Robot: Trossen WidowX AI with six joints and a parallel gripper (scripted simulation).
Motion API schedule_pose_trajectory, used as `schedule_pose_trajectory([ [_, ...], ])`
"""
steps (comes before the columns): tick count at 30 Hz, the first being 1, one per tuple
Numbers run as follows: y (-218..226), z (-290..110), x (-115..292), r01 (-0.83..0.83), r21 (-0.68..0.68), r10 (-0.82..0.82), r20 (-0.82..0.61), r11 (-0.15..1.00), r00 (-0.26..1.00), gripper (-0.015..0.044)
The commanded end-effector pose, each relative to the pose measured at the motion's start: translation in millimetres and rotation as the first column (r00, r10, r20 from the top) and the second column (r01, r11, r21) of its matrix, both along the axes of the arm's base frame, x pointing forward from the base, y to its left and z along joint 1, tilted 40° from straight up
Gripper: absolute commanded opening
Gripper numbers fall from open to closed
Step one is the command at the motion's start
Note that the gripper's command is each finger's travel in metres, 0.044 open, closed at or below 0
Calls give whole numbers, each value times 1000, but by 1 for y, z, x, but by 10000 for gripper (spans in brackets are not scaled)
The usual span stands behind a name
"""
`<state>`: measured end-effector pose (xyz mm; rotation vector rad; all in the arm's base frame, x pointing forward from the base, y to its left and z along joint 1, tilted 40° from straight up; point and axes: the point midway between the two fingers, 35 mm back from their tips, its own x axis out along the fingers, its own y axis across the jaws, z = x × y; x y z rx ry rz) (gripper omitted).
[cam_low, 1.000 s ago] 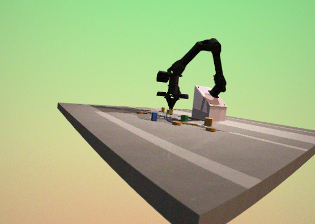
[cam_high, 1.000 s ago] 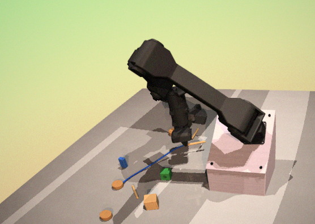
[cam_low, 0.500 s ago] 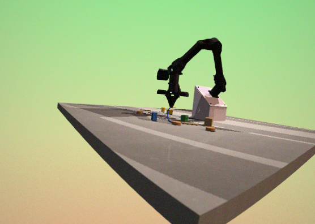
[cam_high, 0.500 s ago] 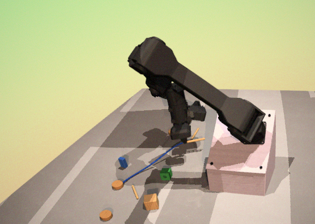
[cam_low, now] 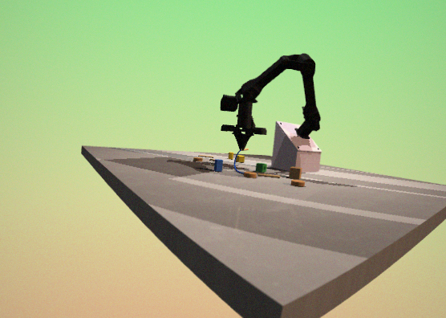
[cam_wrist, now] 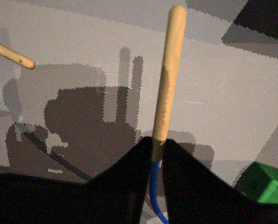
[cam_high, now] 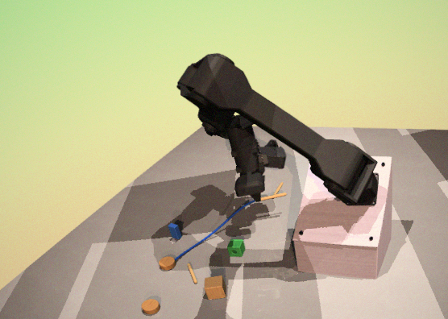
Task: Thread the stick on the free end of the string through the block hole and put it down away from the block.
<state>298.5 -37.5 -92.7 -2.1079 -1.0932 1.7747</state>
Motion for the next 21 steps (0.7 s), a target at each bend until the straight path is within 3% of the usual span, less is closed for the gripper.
schedule_pose_trajectory([
  [1,-1,3,3,-13,-8,13,-7,1000,1000,0],
  [21,-3,22,13,-47,-31,45,-56,998,997,0],
])
